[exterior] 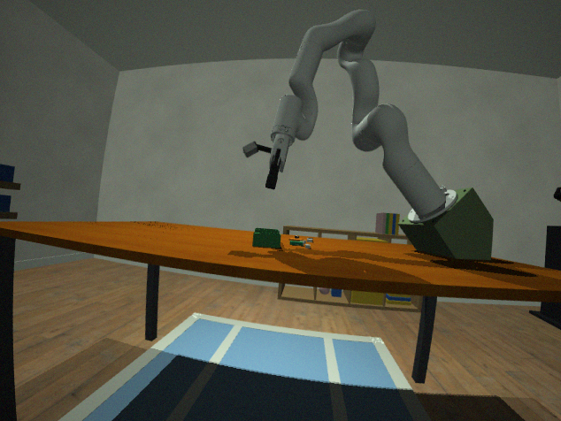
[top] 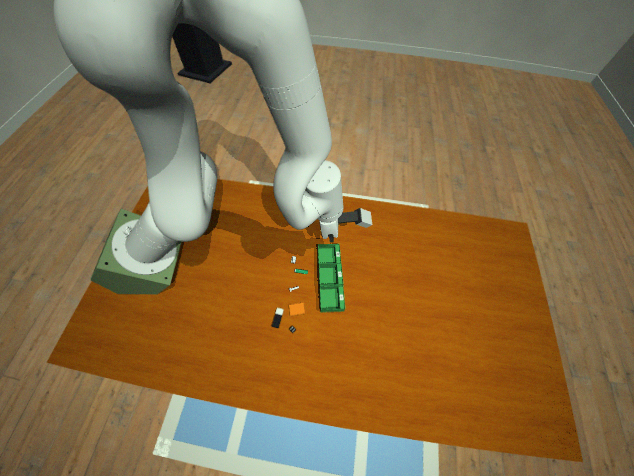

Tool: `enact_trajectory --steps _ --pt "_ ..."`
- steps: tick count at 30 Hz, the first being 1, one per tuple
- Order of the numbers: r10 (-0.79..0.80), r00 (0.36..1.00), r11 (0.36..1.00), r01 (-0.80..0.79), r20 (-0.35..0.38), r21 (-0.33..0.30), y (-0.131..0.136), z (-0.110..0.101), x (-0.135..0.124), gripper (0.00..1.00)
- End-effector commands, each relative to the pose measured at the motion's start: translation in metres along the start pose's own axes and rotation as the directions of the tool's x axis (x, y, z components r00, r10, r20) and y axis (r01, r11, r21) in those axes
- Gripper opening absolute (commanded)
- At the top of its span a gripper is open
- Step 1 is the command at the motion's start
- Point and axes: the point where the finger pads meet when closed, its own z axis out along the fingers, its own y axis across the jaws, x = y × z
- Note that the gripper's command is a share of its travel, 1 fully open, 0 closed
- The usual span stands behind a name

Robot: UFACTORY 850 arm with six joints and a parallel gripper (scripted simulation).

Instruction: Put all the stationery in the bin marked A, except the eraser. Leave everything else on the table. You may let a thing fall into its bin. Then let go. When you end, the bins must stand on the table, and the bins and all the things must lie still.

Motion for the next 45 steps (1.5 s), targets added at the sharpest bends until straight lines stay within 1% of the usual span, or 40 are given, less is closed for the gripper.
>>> enact_trajectory --steps 1,7,14,18,42,43,45 --pt "0.01 0.993 0.994 0.002 0.114 -0.106 -0.001 -0.015 0.002 0.07" --pt "0.01 0.993 0.995 0.003 0.119 -0.104 -0.002 -0.015 0.002 0.07" --pt "0.012 0.991 0.993 0.004 0.134 -0.117 -0.001 -0.015 0.002 0.07" --pt "0.015 0.989 0.991 0.005 0.147 -0.136 -0.001 -0.015 0.002 0.07" --pt "0.015 0.989 0.991 0.005 0.147 -0.136 -0.002 -0.015 0.002 0.07" --pt "0.065 0.988 0.989 -0.045 0.14 -0.144 0.005 -0.013 -0.002 0.56" --pt "0.163 0.979 0.977 -0.143 0.125 -0.157 0.019 -0.008 -0.011 0.56"
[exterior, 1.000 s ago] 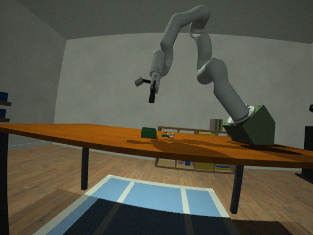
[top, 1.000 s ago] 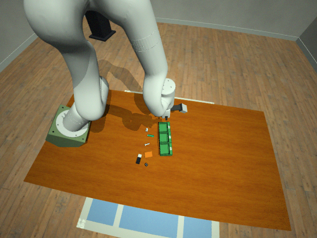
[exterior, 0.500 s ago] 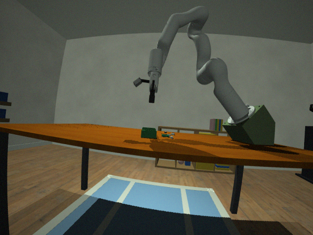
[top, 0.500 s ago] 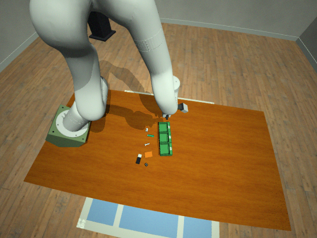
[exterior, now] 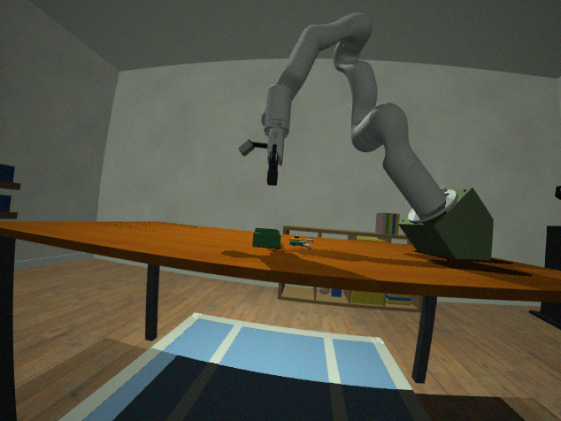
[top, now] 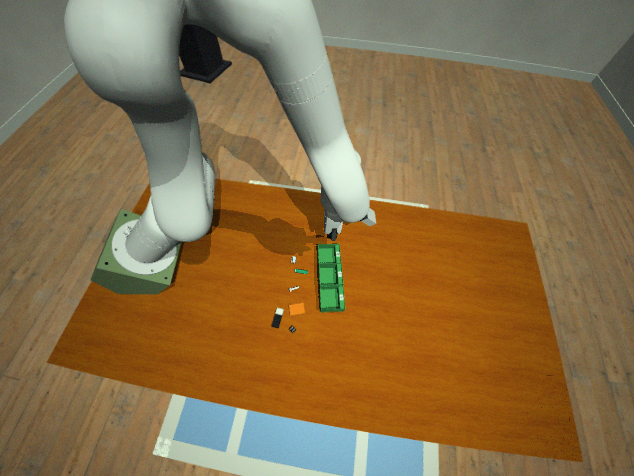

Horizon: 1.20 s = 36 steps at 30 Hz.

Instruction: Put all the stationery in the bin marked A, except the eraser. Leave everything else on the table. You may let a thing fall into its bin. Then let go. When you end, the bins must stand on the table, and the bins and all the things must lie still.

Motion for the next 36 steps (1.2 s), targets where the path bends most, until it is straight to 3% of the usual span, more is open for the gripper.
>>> enact_trajectory --steps 1,3,8,18,20,21,33,36 --pt "0.155 0.988 0.988 -0.155 -0.005 -0.019 0.023 0.014 -0.013 0.56" --pt "0.155 0.988 0.988 -0.155 -0.005 -0.019 0.023 0.014 -0.013 0.56" --pt "0.344 0.939 0.939 -0.344 -0.01 -0.022 0.055 0.033 -0.03 0.56" --pt "0.614 0.788 0.786 -0.615 -0.036 -0.058 0.12 0.072 -0.065 0.56" --pt "0.614 0.788 0.786 -0.615 -0.036 -0.058 0.12 0.072 -0.065 0.56" --pt "0.68 0.732 0.729 -0.681 -0.046 -0.068 0.127 0.076 -0.069 0.56" --pt "0.879 0.463 0.447 -0.884 -0.119 -0.137 0.204 0.122 -0.111 0.56" --pt "0.901 0.411 0.392 -0.908 -0.135 -0.15 0.204 0.122 -0.111 0.56"
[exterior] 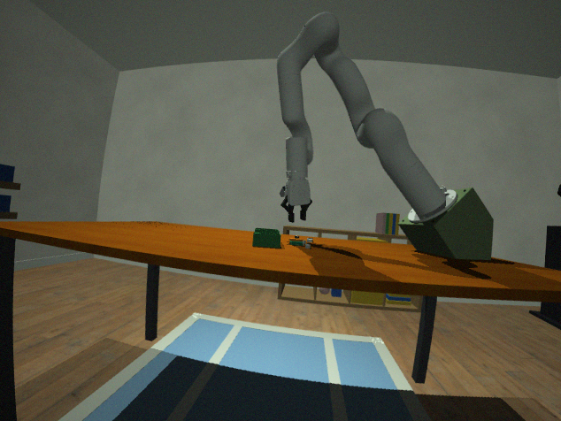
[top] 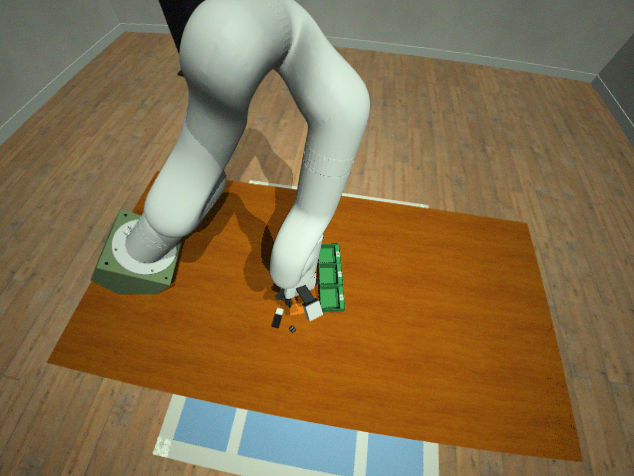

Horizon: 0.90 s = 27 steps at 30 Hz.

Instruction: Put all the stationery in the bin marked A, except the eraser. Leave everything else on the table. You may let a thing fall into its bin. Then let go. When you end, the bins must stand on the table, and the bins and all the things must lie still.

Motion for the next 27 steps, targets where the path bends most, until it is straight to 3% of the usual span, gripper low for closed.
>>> enact_trajectory --steps 1,2,18,19,27 --pt "0.09 0.995 0.995 -0.092 0.048 0.047 0.0056 0.0131 0.0075 0.56" --pt "0.169 0.984 0.985 -0.17 0.048 0.025 0.0056 0.0131 0.0075 0.56" --pt "0.53 0.847 0.848 -0.528 0.045 -0.046 0.0056 0.0131 0.0075 0.56" --pt "0.599 0.8 0.801 -0.596 0.046 -0.057 0.0056 0.013 0.0075 0.56" --pt "0.762 0.647 0.647 -0.757 0.034 -0.091 0.0056 0.0131 0.0075 0.56"
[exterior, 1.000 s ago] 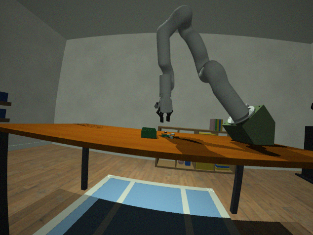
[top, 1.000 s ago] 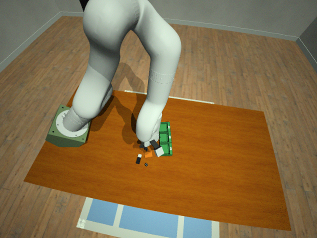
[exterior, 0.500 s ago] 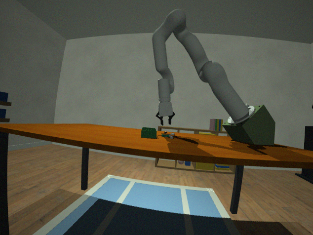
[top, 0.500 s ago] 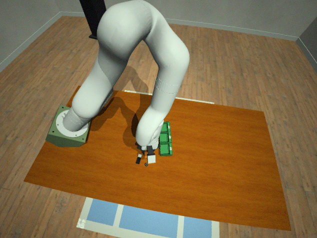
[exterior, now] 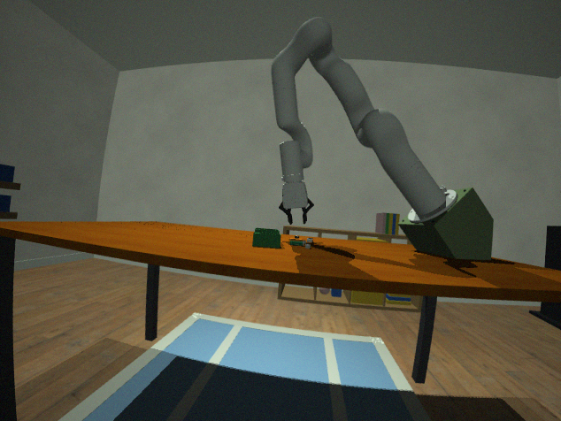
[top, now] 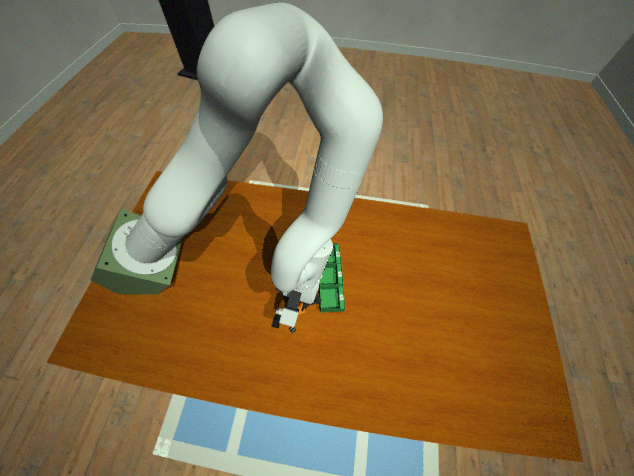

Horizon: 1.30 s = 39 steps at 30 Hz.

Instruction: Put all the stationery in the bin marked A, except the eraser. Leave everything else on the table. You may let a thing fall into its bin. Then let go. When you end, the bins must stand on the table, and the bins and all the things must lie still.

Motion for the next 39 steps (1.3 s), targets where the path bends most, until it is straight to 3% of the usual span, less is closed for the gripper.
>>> enact_trajectory --steps 1,8,9,23,25,26,39 --pt "0.151 0.988 0.988 -0.151 0.04 -0.003 -0.0003 -0.0001 0.0004 0.56" --pt "0.296 0.954 0.955 -0.296 0.05 -0.022 -0.0003 -0.0001 0.0005 0.56" --pt "0.376 0.925 0.927 -0.374 0.056 -0.033 -0.0002 -0.0001 0.0005 0.56" --pt "0.691 0.718 0.723 -0.685 0.086 -0.088 0.0 0.0 0.0007 0.56" --pt "0.691 0.718 0.723 -0.685 0.086 -0.088 0.0 0.0 0.0007 0.56" --pt "0.743 0.663 0.67 -0.736 0.095 -0.1 0.0 0.0 0.0007 0.56" --pt "0.879 0.445 0.47 -0.87 0.172 -0.147 0.0005 0.0 0.0006 0.56"
